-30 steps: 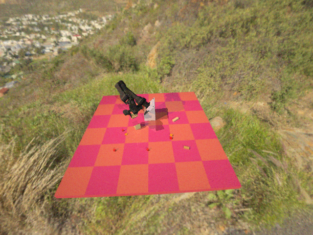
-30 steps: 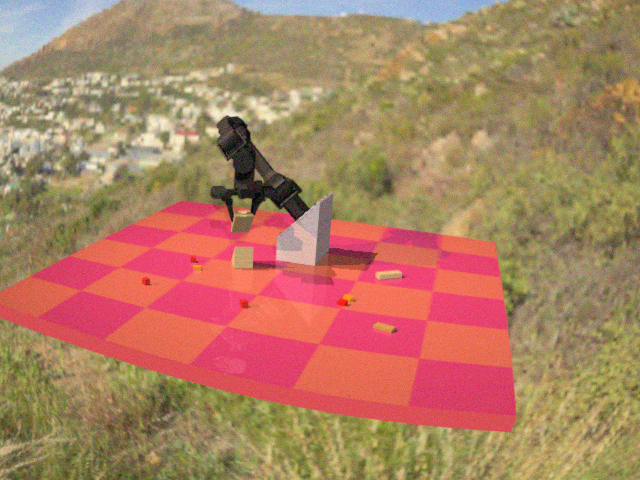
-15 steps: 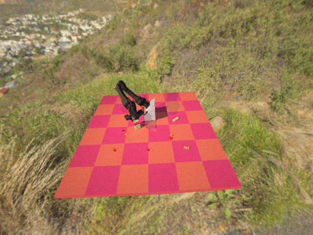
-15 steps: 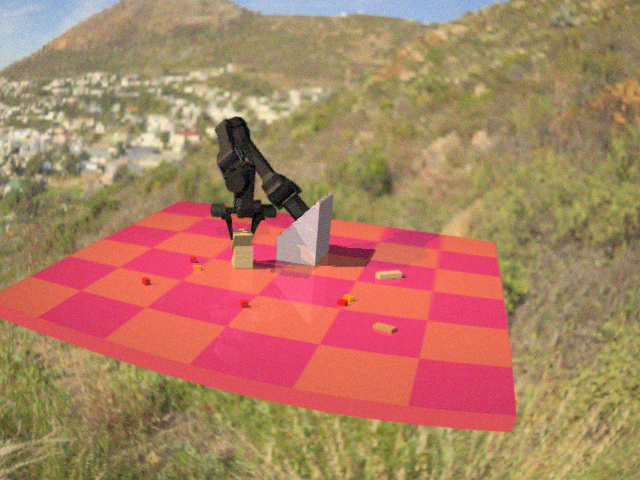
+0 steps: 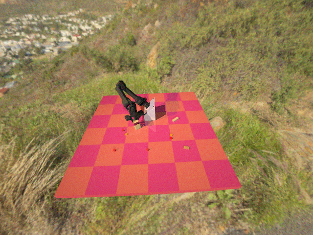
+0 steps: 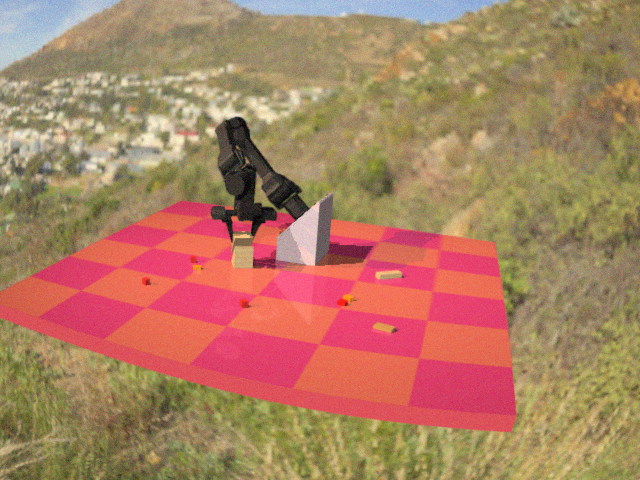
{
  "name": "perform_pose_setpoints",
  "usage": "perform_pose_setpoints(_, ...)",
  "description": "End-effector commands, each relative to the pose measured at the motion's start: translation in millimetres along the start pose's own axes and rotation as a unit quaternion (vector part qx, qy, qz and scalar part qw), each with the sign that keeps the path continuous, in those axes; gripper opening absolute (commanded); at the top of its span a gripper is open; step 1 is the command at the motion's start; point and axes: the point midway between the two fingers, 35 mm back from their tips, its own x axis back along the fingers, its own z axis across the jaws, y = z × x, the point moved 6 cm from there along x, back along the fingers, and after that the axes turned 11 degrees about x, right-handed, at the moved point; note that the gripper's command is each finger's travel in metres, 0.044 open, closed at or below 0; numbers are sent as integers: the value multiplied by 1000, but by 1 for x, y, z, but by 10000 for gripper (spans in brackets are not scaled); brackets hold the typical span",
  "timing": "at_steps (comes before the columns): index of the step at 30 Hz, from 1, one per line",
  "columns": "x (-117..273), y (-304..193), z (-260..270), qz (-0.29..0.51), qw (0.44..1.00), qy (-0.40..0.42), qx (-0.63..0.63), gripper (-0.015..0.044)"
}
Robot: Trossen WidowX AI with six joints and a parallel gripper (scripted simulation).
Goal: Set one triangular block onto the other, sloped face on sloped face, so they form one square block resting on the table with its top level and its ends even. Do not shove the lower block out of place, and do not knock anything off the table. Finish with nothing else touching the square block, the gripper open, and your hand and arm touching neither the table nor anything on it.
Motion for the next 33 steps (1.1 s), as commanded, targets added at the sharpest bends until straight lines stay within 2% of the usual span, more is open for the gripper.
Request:
perform_pose_setpoints(1,0,0,0,1,1000,-4,2,0)
perform_pose_setpoints(33,-13,5,-1,1,1000,-5,2,0)
